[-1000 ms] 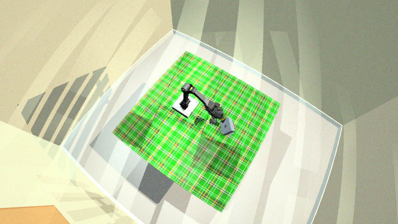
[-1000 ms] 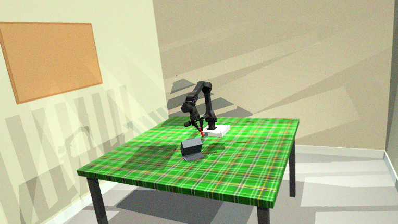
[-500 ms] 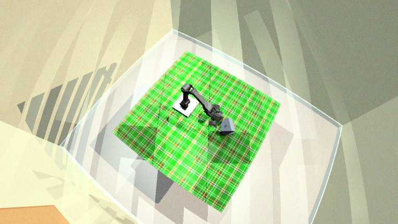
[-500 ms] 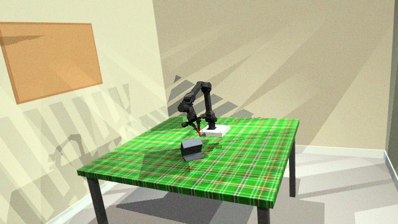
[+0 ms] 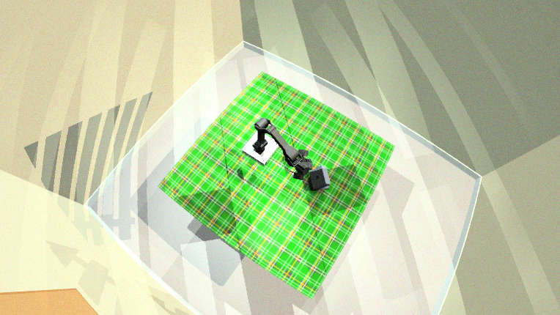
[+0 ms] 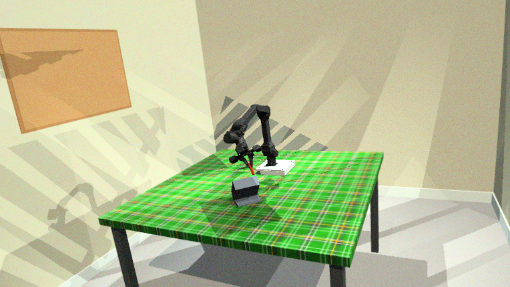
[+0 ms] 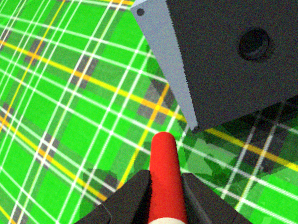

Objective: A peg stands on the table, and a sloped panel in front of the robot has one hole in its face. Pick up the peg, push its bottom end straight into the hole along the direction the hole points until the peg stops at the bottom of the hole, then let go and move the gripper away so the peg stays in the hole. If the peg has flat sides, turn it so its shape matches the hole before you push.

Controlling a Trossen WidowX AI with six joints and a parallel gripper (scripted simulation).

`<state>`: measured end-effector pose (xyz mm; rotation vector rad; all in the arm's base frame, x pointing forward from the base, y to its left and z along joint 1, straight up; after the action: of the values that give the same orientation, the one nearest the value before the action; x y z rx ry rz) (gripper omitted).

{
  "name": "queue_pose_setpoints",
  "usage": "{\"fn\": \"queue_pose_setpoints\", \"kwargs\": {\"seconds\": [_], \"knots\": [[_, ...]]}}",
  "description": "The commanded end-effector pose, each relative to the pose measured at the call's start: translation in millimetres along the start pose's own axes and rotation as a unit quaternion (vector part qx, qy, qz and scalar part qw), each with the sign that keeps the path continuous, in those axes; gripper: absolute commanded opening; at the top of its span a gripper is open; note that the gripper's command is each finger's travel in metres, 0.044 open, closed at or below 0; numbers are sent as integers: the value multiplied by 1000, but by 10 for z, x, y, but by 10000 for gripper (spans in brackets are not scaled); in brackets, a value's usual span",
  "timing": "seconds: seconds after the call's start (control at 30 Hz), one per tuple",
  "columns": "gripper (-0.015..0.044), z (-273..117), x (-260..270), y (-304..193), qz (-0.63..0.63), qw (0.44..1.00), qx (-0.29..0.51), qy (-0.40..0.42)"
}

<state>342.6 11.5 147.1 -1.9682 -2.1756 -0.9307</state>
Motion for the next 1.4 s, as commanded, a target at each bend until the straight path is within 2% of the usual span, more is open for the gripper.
{"fn": "queue_pose_setpoints", "kwargs": {"seconds": [0.0,1.37], "knots": [[0,-20,-29,22,-1,1000,-9,6],[0,-348,-469,199,4,993,-113,37]]}}
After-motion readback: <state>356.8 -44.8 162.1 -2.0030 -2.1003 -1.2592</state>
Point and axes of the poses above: the point midway between the two fingers, 35 mm back from their tips, its own z axis out along the fingers, its own x axis across the jaws, y = z × x, the point moved 1 cm from there along -z, back along the fingers, and after that the axes turned 12 degrees about z, right-handed, at the moved point
